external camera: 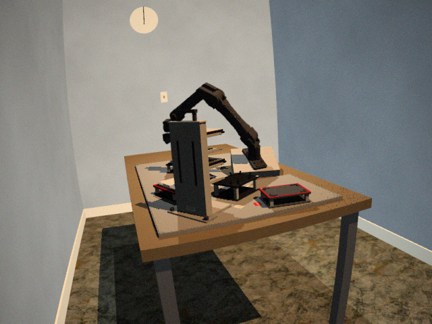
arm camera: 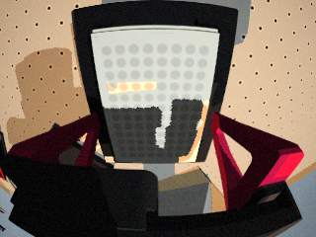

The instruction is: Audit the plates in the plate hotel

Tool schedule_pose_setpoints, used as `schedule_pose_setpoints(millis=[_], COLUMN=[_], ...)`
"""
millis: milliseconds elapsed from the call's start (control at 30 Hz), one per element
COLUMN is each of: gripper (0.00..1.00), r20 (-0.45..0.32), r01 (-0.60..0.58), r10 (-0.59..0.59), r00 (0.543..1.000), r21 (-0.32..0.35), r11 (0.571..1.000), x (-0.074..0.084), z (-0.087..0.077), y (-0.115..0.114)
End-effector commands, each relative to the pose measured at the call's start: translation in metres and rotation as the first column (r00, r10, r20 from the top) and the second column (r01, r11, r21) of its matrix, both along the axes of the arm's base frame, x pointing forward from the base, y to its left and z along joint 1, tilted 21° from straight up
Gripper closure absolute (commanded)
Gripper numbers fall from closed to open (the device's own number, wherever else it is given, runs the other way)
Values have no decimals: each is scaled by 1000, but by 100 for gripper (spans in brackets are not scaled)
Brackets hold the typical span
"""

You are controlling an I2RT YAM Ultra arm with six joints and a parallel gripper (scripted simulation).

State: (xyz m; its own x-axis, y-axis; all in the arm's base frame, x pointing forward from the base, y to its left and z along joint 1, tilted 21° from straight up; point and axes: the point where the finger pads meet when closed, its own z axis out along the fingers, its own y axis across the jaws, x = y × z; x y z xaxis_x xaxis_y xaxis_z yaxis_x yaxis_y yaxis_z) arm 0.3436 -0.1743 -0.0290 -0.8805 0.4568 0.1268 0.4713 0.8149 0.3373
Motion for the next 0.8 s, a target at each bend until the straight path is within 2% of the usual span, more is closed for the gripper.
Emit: schedule_pose_setpoints(millis=[0, 67, 133, 233, 333, 400, 600, 633, 767], gripper=[0, 0, 0, 0, 0, 0, 0, 14, 14], r20=[72, 33, 10, 9, 41, 34, 31, 31, 31], r01=[19, 14, 7, 11, 16, 12, 9, 9, 9], r10=[-16, -13, -7, -11, -15, -11, -8, -8, -8], r00=[997, 999, 1000, 1000, 999, 999, 999, 999, 999], r21=[-45, -17, -3, -1, -24, -19, -20, -20, -20], r11=[999, 1000, 1000, 1000, 1000, 1000, 1000, 1000, 1000], x=[16, 5, 3, 2, 9, 8, 8, 8, 8], z=[16, 2, -10, -15, -6, -11, -9, -9, -9], y=[-14, -3, 3, 3, -2, 1, -1, -1, -1])
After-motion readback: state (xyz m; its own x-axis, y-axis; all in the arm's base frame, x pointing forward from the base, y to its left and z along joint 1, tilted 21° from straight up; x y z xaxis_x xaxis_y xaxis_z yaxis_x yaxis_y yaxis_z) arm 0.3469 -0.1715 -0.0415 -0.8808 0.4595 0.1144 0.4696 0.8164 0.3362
